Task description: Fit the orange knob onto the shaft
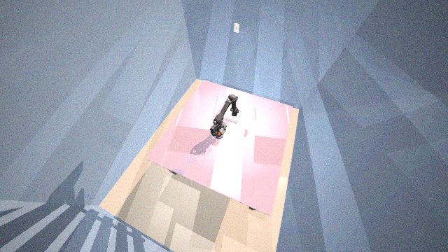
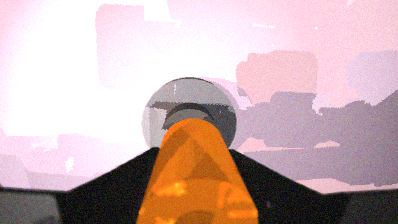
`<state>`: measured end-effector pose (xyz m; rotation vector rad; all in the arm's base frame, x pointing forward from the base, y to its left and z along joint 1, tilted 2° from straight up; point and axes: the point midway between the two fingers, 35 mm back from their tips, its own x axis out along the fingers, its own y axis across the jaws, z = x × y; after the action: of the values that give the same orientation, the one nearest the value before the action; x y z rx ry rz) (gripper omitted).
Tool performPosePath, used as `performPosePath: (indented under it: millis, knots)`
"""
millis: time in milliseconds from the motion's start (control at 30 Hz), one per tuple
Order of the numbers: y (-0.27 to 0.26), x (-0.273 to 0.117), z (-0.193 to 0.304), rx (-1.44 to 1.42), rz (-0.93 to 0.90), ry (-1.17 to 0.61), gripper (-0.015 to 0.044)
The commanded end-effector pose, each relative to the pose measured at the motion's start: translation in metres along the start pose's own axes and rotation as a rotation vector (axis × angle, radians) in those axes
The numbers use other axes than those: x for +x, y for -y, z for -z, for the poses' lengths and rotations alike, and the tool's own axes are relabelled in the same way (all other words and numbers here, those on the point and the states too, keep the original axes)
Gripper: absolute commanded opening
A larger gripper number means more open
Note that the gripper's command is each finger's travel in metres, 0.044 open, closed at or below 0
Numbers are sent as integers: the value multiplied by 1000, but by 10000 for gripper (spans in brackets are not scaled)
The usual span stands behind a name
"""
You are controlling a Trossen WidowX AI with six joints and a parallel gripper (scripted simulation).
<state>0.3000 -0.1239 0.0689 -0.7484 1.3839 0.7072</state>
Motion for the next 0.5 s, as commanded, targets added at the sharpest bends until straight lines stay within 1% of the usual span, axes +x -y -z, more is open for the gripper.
performPosePath:
  millis: [0, 200, 400, 467]
  knots:
    - [0, -1, -1, -6, 3, 4, 0]
    - [-2, -5, 0, -15, 3, 4, 0]
    - [-5, -5, 1, -205, 3, 3, 0]
    - [-5, -5, 1, -215, 3, 3, 0]
